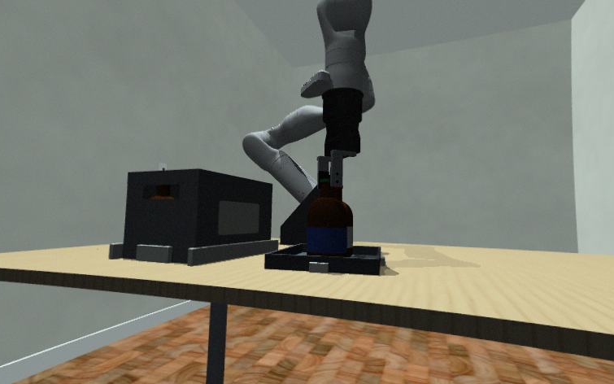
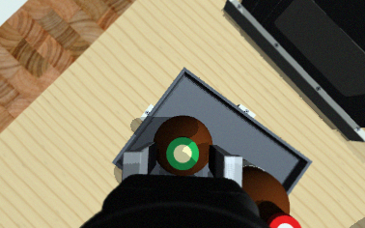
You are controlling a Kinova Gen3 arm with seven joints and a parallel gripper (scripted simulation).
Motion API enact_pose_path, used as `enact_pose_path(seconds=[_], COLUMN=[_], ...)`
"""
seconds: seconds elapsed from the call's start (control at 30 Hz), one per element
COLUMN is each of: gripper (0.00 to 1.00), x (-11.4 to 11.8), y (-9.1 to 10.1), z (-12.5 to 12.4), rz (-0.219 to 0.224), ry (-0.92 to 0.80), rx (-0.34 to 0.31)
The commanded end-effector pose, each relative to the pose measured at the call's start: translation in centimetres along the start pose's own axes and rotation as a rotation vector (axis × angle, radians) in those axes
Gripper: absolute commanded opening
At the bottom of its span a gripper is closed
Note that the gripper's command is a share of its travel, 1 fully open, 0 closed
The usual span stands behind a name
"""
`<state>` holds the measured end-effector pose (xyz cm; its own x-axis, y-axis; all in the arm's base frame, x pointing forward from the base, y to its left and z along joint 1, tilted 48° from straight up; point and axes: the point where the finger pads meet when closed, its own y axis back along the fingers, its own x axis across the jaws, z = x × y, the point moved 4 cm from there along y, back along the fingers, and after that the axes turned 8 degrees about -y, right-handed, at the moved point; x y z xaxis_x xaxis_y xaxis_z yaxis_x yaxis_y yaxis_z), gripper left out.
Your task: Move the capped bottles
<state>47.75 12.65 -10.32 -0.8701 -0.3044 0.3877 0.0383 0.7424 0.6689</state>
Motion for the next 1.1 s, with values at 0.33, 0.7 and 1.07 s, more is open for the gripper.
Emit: enact_pose_path(seconds=[0.33,0.7,1.07], gripper=[1.0,1.0,1.0], x=[0.0,0.1,0.1], y=[3.2,4.6,4.6], z=[0.0,0.0,0.0], rz=[-0.007,-0.005,-0.007], ry=[0.005,0.0,0.003], rx=[-0.002,-0.001,-0.003])
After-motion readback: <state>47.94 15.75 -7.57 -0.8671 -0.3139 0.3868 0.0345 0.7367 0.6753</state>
